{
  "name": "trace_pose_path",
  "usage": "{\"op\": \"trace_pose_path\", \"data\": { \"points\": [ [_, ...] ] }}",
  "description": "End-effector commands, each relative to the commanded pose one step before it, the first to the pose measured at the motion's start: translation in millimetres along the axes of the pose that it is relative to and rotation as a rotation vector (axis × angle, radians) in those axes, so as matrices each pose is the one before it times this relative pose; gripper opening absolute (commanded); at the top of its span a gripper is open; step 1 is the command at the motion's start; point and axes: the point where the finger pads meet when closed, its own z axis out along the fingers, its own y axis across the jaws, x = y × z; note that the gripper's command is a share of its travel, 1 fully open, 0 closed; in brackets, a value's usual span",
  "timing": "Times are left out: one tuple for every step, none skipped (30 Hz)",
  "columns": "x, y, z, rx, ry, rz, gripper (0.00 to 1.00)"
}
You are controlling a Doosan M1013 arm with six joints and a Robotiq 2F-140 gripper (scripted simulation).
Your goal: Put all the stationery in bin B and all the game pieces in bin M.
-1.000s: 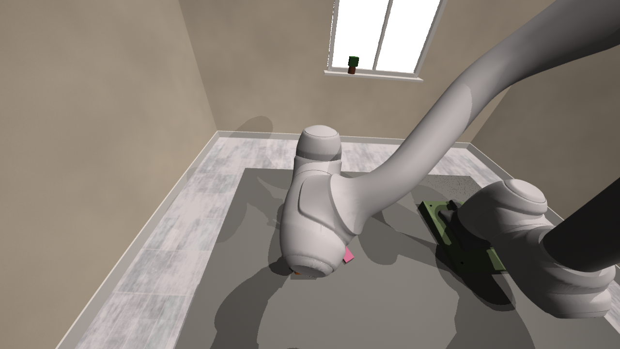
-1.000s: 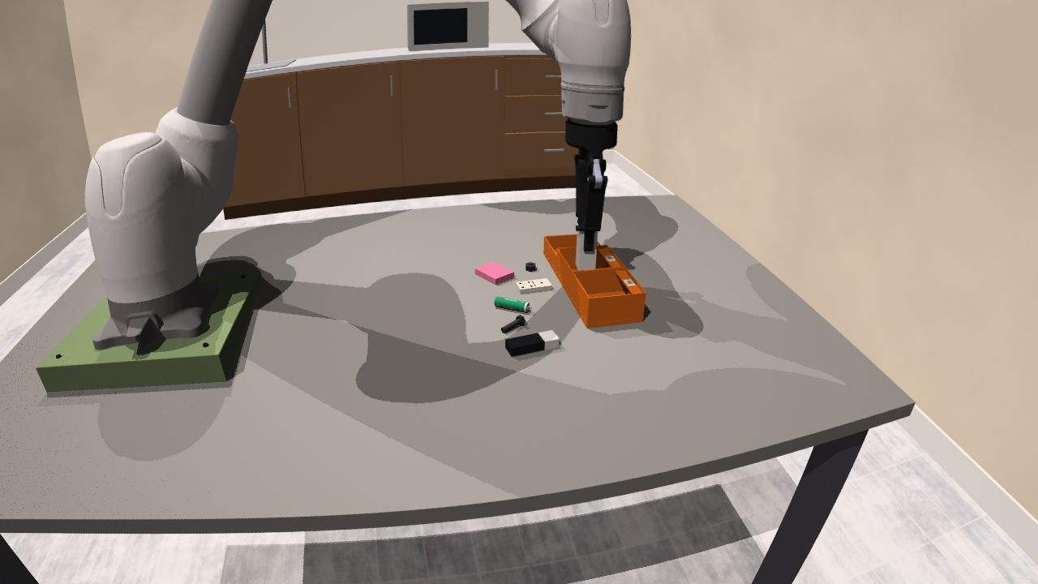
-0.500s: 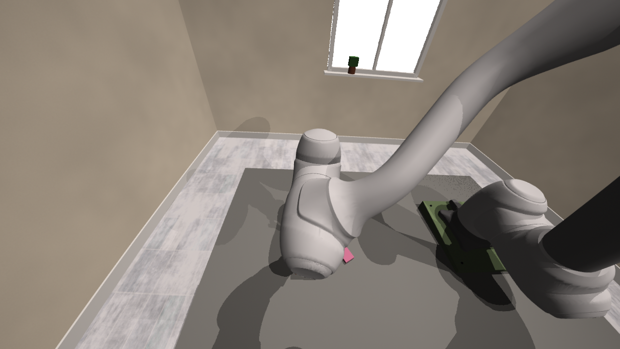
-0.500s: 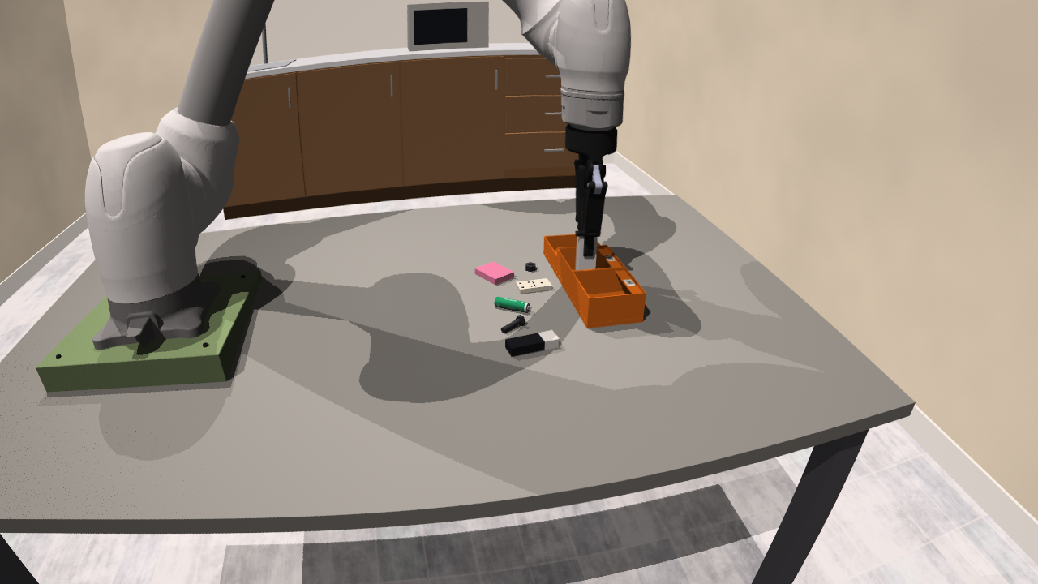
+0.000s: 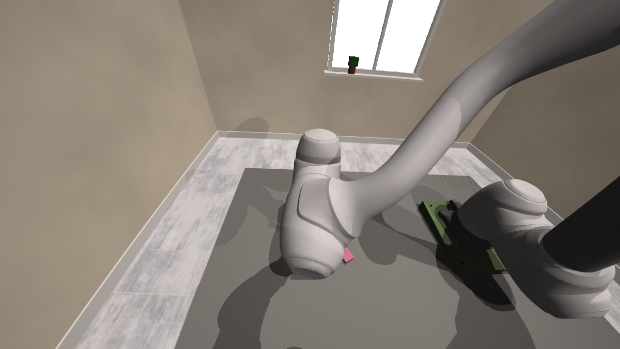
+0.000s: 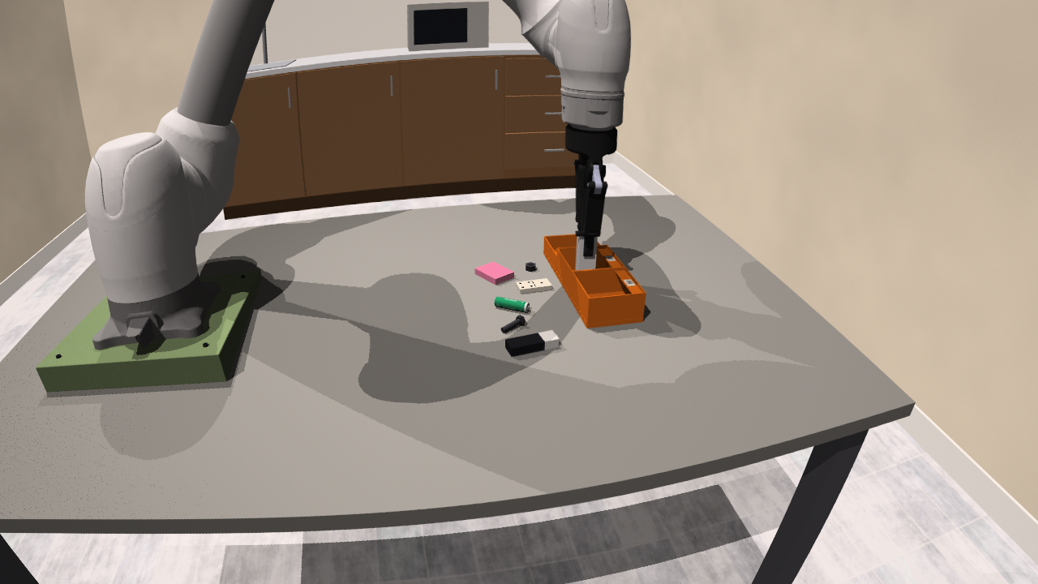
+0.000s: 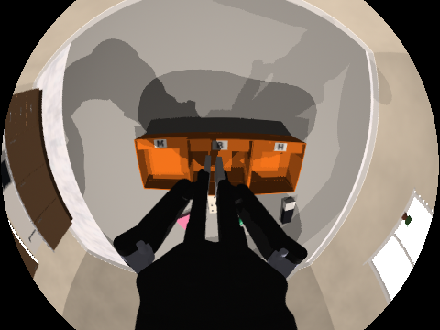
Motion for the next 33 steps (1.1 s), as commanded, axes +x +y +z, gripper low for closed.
{"op": "trace_pose_path", "data": {
  "points": [
    [0.00,-0.04,-0.14,0.00023,0.00011,-0.00002,0.05],
    [0.00,0.00,0.00,0.00000,0.00000,0.00000,0.05],
    [0.00,0.00,0.00,0.00000,0.00000,0.00000,0.05],
    [0.00,0.00,0.00,0.00000,0.00000,0.00000,0.05],
    [0.00,0.00,0.00,0.00000,0.00000,0.00000,0.05],
    [0.00,0.00,0.00,0.00000,0.00000,0.00000,0.05],
    [0.00,0.00,0.00,0.00000,0.00000,0.00000,0.05],
    [0.00,0.00,0.00,0.00000,0.00000,0.00000,0.05],
    [0.00,0.00,0.00,0.00000,0.00000,0.00000,0.05],
    [0.00,0.00,0.00,0.00000,0.00000,0.00000,0.05],
    [0.00,0.00,0.00,0.00000,0.00000,0.00000,0.05],
    [0.00,0.00,0.00,0.00000,0.00000,0.00000,0.05],
    [0.00,0.00,0.00,0.00000,0.00000,0.00000,0.05],
    [0.00,0.00,0.00,0.00000,0.00000,0.00000,0.05],
    [0.00,0.00,0.00,0.00000,0.00000,0.00000,0.05],
    [0.00,0.00,0.00,0.00000,0.00000,0.00000,0.05],
    [0.00,0.00,0.00,0.00000,0.00000,0.00000,0.05],
    [0.00,0.00,0.00,0.00000,0.00000,0.00000,0.05],
    [0.00,0.00,0.00,0.00000,0.00000,0.00000,0.05],
    [0.00,0.00,-1.33,0.00000,0.00000,0.00000,0.05],
    [0.00,0.00,-1.33,0.00000,0.00000,0.00000,0.05],
    [0.00,0.00,-1.33,0.00000,0.00000,0.00000,0.05],
    [0.00,0.00,-1.33,0.00000,0.00000,0.00000,0.05],
    [0.00,0.00,-1.33,0.00000,0.00000,0.00000,0.05],
    [0.00,0.00,-1.33,0.00000,0.00000,0.00000,0.05],
    [0.00,0.00,-1.33,0.00000,0.00000,0.00000,0.05],
    [0.00,0.00,-1.33,0.00000,0.00000,0.00000,0.05],
    [0.00,0.00,-1.33,0.00000,0.00000,0.00000,0.05],
    [0.00,0.00,-1.33,0.00000,0.00000,0.00000,0.05],
    [0.00,0.00,-1.33,0.00000,0.00000,0.00000,0.05],
    [0.00,0.00,-1.33,0.00000,0.00000,0.00000,0.05],
    [0.00,0.00,0.00,0.00000,0.00000,0.00000,0.05],
    [0.00,0.00,0.00,0.00000,0.00000,0.00000,0.05]
  ]
}}
